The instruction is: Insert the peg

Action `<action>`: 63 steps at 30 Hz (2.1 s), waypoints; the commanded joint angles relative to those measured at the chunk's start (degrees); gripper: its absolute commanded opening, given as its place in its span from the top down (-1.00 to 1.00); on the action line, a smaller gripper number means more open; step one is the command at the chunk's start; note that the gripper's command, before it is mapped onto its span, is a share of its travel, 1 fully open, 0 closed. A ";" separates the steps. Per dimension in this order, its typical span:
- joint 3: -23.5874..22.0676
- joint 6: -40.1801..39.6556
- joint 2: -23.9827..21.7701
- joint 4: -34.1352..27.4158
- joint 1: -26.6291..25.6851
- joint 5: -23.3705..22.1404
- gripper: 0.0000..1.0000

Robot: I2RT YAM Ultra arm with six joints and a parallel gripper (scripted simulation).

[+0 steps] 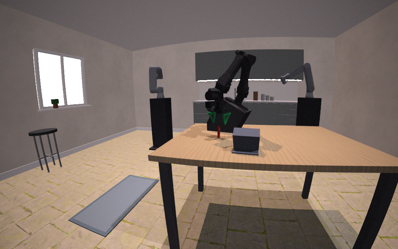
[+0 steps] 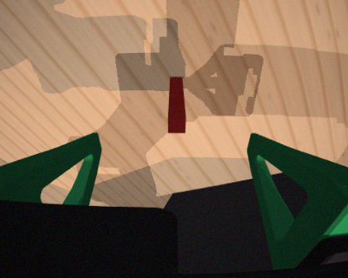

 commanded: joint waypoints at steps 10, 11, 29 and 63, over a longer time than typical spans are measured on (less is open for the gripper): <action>-1.41 1.97 2.16 5.42 0.83 -0.28 -1.00; -1.54 2.12 2.40 5.85 0.96 -0.29 -1.00; -1.49 3.21 4.57 8.87 2.43 -0.19 -0.32; -0.63 -3.24 -8.21 -8.13 -3.88 0.80 1.00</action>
